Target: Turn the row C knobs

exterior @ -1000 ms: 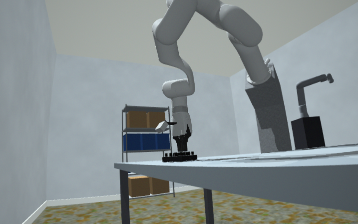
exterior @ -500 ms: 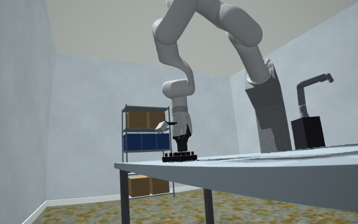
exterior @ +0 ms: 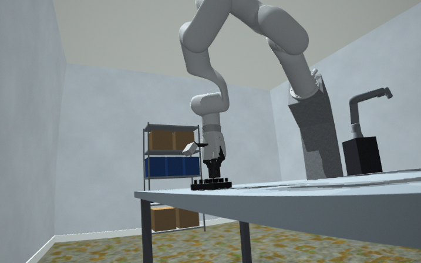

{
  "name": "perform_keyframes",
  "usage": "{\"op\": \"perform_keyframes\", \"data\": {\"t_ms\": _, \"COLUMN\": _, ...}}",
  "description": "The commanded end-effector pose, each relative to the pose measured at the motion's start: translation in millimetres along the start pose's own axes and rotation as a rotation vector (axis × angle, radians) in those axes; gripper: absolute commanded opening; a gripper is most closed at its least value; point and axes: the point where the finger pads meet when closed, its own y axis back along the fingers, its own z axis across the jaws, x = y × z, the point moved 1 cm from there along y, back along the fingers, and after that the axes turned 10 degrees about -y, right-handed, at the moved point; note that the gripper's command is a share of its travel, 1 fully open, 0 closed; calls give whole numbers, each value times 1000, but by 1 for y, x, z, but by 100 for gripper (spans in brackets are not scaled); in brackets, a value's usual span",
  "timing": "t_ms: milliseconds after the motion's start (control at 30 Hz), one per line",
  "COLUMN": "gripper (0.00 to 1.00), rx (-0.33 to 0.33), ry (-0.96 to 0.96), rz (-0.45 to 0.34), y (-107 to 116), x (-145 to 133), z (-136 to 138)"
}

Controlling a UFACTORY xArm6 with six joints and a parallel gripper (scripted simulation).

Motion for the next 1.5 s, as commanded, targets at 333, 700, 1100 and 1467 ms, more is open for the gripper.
{"op": "perform_keyframes", "data": {"t_ms": 333, "gripper": 19, "rx": -1, "ry": 0, "rz": 1, "y": -1, "x": 0, "z": 1}}
{"op": "perform_keyframes", "data": {"t_ms": 700, "gripper": 19, "rx": -1, "ry": 0, "rz": 1, "y": -6, "x": 0, "z": 1}}
{"op": "perform_keyframes", "data": {"t_ms": 1100, "gripper": 19, "rx": -1, "ry": 0, "rz": 1, "y": -11, "x": 0, "z": 1}}
{"op": "perform_keyframes", "data": {"t_ms": 1467, "gripper": 19, "rx": -1, "ry": 0, "rz": 1, "y": -11, "x": 0, "z": 1}}
